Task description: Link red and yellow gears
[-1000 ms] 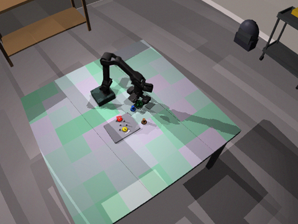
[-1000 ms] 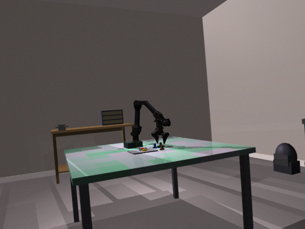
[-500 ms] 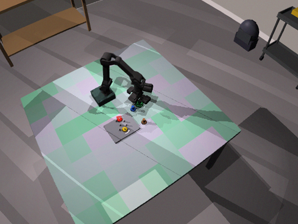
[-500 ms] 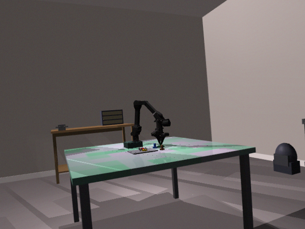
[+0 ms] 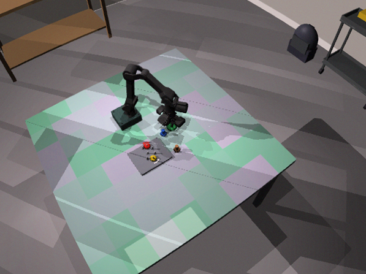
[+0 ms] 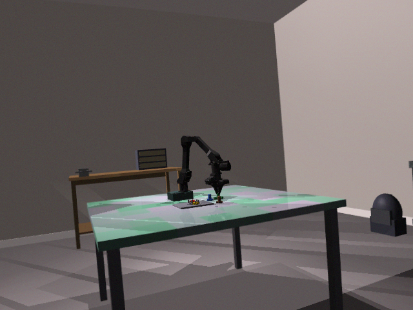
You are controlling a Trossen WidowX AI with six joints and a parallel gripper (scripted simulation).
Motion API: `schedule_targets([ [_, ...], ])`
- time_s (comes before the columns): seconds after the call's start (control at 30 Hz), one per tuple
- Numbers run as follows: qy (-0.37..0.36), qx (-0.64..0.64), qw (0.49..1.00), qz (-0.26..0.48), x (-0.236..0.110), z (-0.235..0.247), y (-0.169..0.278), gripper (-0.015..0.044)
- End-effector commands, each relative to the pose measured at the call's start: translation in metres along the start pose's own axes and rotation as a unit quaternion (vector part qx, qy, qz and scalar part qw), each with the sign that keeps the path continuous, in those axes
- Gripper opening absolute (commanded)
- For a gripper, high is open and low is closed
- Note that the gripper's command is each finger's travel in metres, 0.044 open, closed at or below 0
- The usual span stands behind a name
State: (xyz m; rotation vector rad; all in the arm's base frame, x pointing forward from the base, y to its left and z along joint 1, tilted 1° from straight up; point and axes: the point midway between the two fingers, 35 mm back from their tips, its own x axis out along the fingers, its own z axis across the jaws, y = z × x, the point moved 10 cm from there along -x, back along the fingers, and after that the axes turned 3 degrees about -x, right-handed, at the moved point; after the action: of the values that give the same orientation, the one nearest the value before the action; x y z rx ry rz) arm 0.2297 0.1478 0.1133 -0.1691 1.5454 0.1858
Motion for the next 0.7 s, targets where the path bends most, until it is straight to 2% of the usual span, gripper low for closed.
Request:
schedule_targets([
  [0.0, -0.009, 0.01, 1.0, 0.012, -0.01, 0.004, 0.002, 0.0],
  [0.67, -0.005, 0.001, 1.0, 0.004, -0.06, 0.008, 0.005, 0.0],
])
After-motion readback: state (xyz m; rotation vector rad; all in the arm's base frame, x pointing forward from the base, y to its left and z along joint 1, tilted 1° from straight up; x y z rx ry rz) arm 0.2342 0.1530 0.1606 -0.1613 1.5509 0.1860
